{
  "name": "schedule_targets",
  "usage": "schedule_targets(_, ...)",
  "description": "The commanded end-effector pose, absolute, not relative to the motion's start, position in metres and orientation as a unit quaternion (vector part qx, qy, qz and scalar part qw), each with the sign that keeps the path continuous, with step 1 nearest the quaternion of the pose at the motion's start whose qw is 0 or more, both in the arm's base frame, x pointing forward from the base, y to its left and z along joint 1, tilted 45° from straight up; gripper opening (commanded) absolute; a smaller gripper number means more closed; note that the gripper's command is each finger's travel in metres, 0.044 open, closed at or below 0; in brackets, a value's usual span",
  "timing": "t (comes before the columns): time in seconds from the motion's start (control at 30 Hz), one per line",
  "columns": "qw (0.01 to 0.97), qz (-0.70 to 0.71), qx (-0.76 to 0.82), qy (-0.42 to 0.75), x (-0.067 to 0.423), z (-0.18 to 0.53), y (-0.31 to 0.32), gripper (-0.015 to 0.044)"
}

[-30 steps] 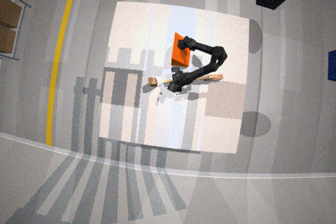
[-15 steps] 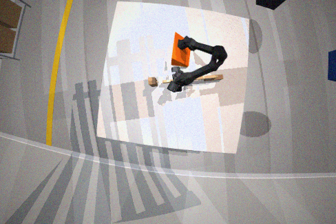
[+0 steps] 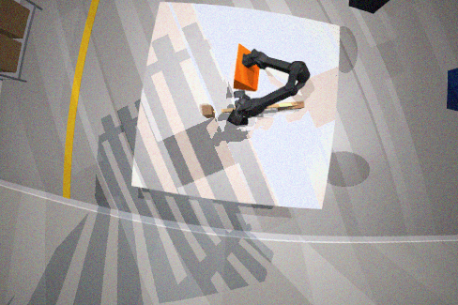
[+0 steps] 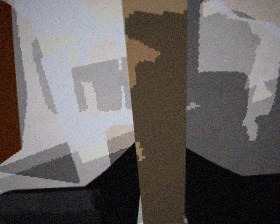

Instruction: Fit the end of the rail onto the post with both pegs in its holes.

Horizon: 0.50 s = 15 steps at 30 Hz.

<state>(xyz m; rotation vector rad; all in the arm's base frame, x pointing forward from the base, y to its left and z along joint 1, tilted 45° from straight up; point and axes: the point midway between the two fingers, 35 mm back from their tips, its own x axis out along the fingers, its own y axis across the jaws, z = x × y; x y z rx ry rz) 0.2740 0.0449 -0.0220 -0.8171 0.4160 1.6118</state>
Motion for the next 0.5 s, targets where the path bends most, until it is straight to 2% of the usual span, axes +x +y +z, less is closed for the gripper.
schedule_targets(0.0, 0.602, 0.692, -0.355, 0.178, 0.2765, -0.0193, 0.0415, 0.0)
schedule_targets(0.47, 0.602, 0.692, -0.355, 0.178, 0.2764, -0.0181, 0.0403, 0.0)
